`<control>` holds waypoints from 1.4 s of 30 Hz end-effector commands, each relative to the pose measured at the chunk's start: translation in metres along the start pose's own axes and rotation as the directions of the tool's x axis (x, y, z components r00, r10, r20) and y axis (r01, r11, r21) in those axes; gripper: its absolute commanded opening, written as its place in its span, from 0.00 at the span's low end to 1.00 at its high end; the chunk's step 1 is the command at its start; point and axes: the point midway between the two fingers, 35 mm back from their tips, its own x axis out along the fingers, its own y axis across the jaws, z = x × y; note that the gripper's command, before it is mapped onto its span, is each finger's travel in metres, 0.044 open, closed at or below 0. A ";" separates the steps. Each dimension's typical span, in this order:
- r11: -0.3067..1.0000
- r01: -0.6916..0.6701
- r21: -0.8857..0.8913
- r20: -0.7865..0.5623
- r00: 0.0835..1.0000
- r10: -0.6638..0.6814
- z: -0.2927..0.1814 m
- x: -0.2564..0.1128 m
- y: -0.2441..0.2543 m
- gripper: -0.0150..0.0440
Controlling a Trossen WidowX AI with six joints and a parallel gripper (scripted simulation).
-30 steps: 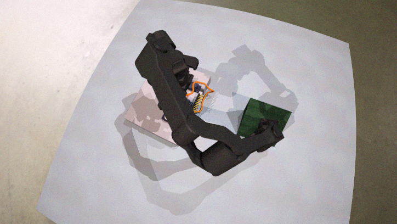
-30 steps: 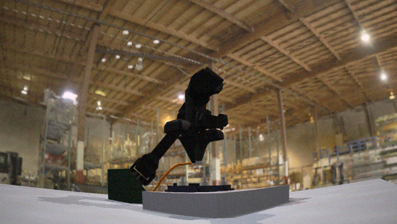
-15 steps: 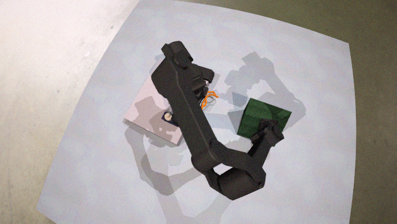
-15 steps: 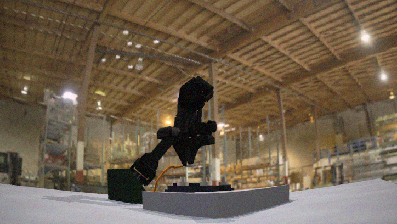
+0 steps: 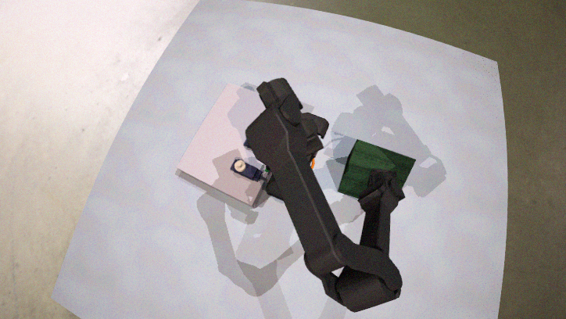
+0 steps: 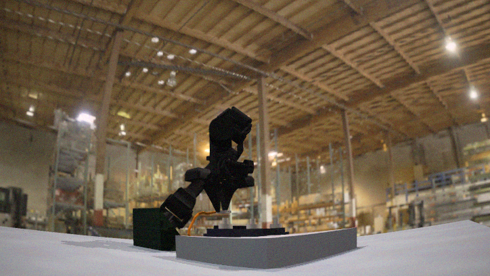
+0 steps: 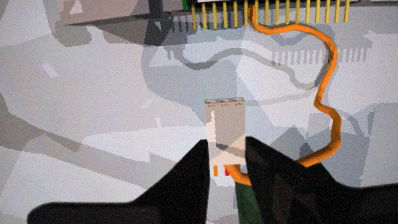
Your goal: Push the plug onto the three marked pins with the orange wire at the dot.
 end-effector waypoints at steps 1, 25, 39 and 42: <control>1.000 0.006 0.008 0.003 1.000 -0.006 -0.006 0.004 0.001 0.25; 1.000 0.005 0.006 0.005 1.000 -0.005 0.028 0.043 -0.002 0.25; 1.000 0.005 0.006 0.005 1.000 -0.005 0.033 0.041 0.001 0.25; 1.000 0.004 0.006 0.005 1.000 -0.005 0.032 0.041 0.001 0.25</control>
